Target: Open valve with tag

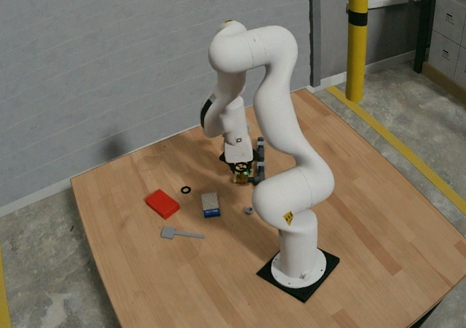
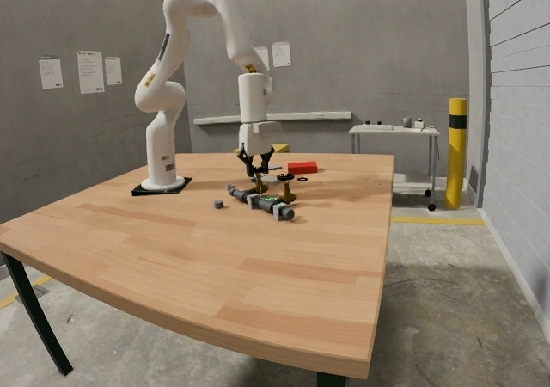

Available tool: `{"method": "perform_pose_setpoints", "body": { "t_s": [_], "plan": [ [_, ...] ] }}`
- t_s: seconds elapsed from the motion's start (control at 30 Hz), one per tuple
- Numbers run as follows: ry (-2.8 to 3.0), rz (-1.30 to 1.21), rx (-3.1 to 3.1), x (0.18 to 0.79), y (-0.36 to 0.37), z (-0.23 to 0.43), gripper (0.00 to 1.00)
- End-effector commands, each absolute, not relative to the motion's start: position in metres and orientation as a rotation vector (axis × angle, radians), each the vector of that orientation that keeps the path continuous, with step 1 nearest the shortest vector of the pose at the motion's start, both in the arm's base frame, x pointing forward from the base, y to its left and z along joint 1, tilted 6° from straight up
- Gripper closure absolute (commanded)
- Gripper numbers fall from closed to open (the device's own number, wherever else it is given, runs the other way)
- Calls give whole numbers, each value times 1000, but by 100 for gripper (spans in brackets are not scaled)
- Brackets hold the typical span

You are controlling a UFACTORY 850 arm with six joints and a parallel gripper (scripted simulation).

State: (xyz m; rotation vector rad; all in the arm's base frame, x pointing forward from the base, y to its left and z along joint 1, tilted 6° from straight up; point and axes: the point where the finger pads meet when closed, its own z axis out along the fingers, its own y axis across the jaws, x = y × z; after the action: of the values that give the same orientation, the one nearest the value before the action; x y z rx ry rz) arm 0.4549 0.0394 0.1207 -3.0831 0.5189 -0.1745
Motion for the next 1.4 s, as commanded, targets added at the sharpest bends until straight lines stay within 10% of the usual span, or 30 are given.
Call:
{"method": "perform_pose_setpoints", "body": {
  "t_s": [0.0,1.37],
  "plan": [
    [164,-163,-3093,456,39,122,100],
    [-2315,-168,-2179,456,39,122,100]
  ]
}}
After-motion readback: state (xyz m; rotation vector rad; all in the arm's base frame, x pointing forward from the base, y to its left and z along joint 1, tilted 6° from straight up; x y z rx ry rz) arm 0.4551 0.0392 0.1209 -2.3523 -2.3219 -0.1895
